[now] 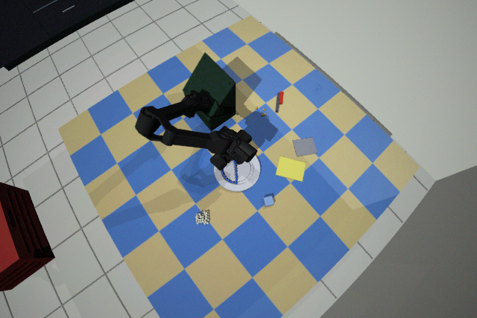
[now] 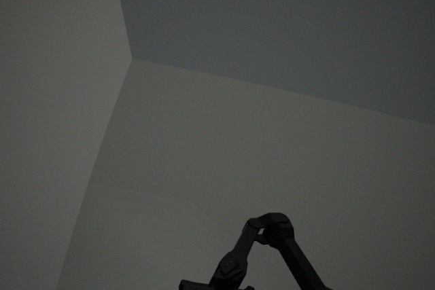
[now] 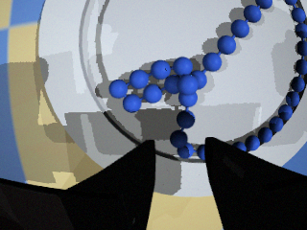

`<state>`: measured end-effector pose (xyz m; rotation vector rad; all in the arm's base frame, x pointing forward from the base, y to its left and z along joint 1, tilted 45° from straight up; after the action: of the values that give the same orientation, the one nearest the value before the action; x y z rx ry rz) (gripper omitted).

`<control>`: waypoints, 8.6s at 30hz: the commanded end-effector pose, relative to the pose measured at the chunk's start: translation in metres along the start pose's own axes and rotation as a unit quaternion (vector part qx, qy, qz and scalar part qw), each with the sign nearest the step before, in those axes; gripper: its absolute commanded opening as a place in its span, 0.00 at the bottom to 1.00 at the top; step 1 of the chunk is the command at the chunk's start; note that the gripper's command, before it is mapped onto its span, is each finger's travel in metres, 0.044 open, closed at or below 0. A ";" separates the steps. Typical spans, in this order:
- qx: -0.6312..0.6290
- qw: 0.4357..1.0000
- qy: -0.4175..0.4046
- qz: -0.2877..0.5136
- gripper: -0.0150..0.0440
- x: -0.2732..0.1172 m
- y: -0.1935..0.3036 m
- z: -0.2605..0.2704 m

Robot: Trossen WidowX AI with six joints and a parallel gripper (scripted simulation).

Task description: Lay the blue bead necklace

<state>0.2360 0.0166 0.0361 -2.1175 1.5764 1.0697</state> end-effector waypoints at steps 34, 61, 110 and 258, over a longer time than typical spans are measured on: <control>-0.001 1.000 0.000 0.001 0.25 0.015 0.001 0.000; -0.004 1.000 0.002 0.001 0.25 0.011 0.002 0.000; -0.005 1.000 0.002 0.001 1.00 0.009 0.008 0.009; 0.197 0.980 0.003 0.002 1.00 0.012 0.002 0.018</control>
<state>0.2292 0.0186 0.0155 -1.8519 1.6351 0.6826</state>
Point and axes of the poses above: the point midway between the two fingers, 35 mm back from their tips, its own x axis out along the fingers, its own z axis across the jaws, y = z × x, the point moved 8 cm from there along -x, back along the fingers, and after that the axes turned 9 degrees about -x, right-handed, at the moved point
